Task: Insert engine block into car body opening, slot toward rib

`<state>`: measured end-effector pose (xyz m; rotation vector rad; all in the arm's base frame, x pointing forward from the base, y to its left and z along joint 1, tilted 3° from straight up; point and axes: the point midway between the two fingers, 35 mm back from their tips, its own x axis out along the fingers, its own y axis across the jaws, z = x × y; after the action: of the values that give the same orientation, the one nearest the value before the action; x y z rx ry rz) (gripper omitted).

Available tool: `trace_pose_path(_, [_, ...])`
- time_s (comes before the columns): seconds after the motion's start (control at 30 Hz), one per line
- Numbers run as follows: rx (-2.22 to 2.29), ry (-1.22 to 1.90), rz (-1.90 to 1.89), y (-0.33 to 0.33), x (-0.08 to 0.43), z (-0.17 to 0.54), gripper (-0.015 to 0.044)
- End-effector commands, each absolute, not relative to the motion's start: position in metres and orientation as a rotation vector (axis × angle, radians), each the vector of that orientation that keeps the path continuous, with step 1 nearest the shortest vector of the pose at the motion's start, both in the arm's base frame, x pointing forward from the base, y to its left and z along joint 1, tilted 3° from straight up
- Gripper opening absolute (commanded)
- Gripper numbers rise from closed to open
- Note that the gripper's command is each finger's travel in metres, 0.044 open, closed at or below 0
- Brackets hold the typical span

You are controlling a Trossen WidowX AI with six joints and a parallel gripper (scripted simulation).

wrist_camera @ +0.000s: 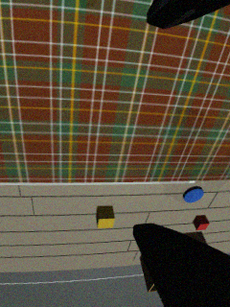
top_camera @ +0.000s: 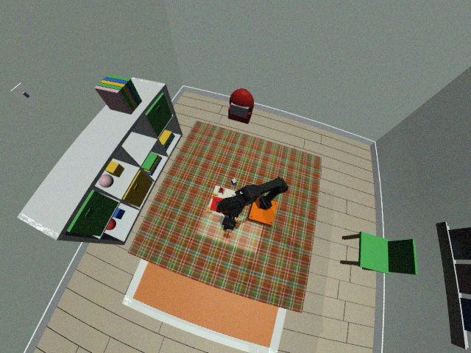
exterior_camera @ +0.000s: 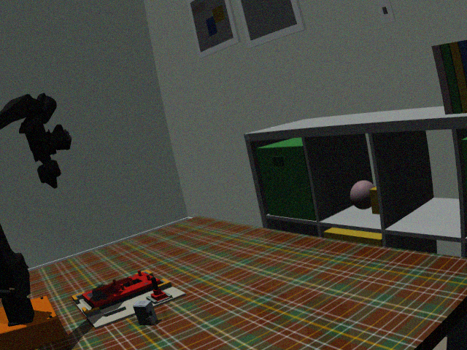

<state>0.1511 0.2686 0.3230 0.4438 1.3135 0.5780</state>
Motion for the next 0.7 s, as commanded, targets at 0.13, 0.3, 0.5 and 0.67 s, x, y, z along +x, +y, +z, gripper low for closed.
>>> trace_pose_path(0.13, [0.578, 1.342, 0.339, 0.251, 0.190, 0.298, 0.0440])
trace_pose_path(0.3, [0.674, 1.347, 0.183, 0.235, 0.214, 0.283, 0.0440])
trace_pose_path(0.5, [0.782, 1.340, 0.011, 0.213, 0.240, 0.266, 0.0440])
trace_pose_path(0.67, [0.871, 1.327, -0.128, 0.193, 0.259, 0.253, 0.0440])
